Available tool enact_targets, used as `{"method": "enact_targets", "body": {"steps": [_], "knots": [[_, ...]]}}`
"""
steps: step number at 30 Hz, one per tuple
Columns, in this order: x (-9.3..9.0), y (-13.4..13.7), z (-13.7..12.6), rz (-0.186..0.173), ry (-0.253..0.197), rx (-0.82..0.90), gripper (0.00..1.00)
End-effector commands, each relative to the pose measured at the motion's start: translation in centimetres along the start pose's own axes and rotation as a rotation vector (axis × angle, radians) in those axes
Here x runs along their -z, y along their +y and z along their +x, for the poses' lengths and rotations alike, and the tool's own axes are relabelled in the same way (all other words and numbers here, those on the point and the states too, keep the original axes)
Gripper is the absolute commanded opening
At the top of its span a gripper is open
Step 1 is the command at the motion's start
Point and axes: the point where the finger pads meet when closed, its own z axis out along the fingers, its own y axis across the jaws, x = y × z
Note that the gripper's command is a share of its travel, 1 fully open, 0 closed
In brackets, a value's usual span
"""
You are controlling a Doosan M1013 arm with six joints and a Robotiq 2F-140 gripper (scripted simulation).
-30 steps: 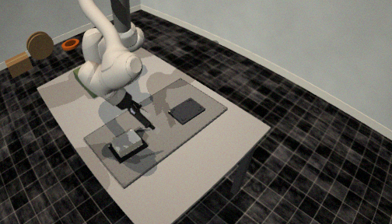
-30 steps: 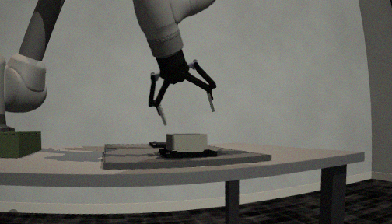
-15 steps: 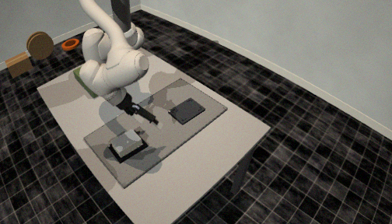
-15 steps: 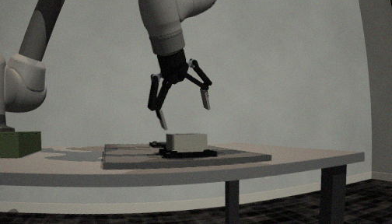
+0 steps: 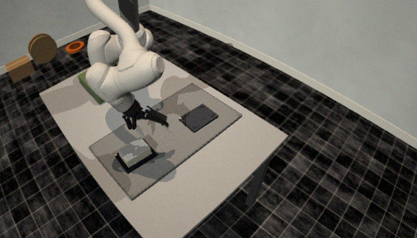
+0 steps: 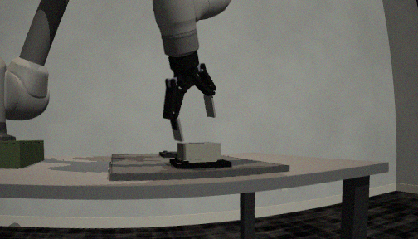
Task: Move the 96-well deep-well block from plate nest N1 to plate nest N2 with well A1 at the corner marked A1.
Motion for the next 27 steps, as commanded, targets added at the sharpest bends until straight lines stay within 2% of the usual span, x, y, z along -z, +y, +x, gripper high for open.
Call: {"method": "enact_targets", "body": {"steps": [1, 12, 14, 27], "knots": [[0.1, 0.4, 0.1, -0.019, -0.001, 0.134, 1.00], [0.6, 1.6, 0.7, -0.087, -0.013, 0.486, 1.00], [0.6, 1.6, 0.7, -0.087, -0.013, 0.486, 1.00], [1.4, 3.1, 1.7, -0.169, -0.051, 0.900, 1.00]]}}
